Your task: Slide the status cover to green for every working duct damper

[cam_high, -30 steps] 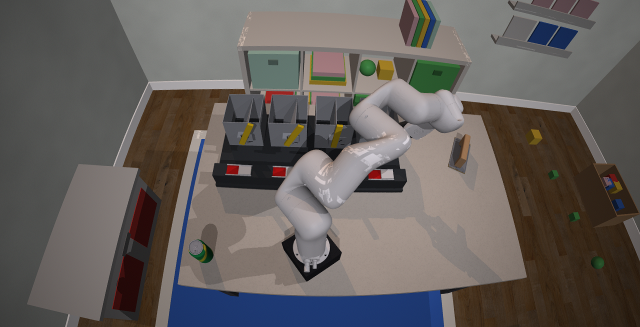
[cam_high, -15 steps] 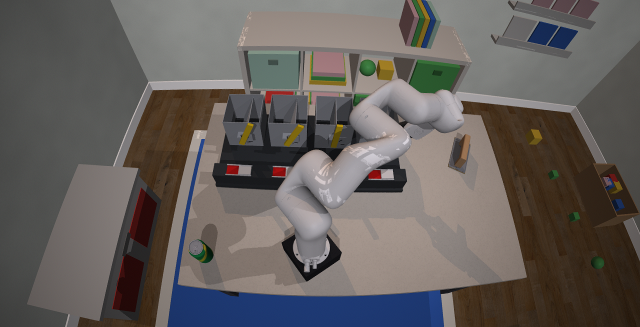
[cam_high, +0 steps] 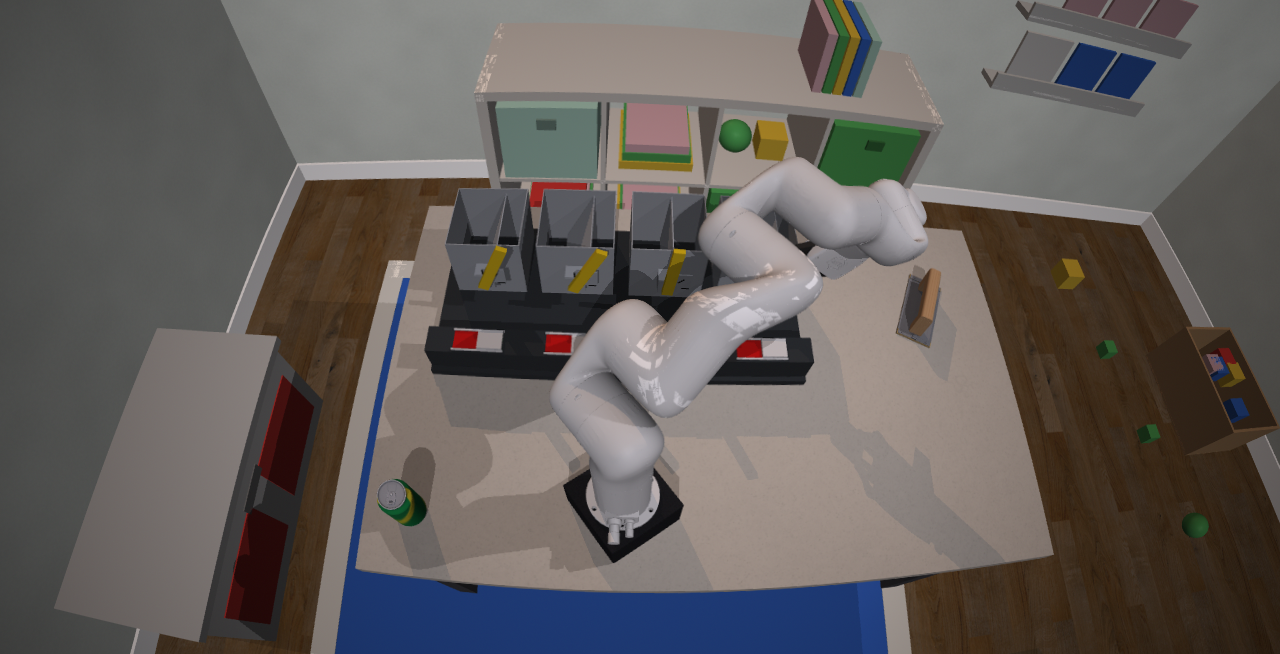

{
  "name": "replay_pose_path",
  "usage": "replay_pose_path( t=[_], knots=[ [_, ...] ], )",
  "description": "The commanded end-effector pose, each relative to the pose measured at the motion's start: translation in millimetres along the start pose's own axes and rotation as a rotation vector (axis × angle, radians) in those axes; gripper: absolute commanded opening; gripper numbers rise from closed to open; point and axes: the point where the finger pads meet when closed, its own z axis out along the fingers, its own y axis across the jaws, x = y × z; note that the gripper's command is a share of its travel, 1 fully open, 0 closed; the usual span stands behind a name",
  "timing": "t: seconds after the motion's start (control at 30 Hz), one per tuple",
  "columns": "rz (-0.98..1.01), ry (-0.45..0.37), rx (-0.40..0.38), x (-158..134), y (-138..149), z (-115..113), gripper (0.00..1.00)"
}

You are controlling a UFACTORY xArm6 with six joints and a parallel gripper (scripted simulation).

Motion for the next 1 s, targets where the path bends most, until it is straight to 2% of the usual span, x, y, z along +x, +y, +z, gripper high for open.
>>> replay_pose_path(
  t=[0.0,0.4,0.63,0.97],
  knots=[
    [-0.002,0.003,-0.004,0.6,-0.3,-2.4,0.39],
    [-0.002,0.003,-0.004,0.6,-0.3,-2.9,0.39],
    [-0.002,0.003,-0.004,0.6,-0.3,-10.6,0.39],
    [-0.002,0.003,-0.004,0.5,-0.5,-48.8,0.39]
  ],
)
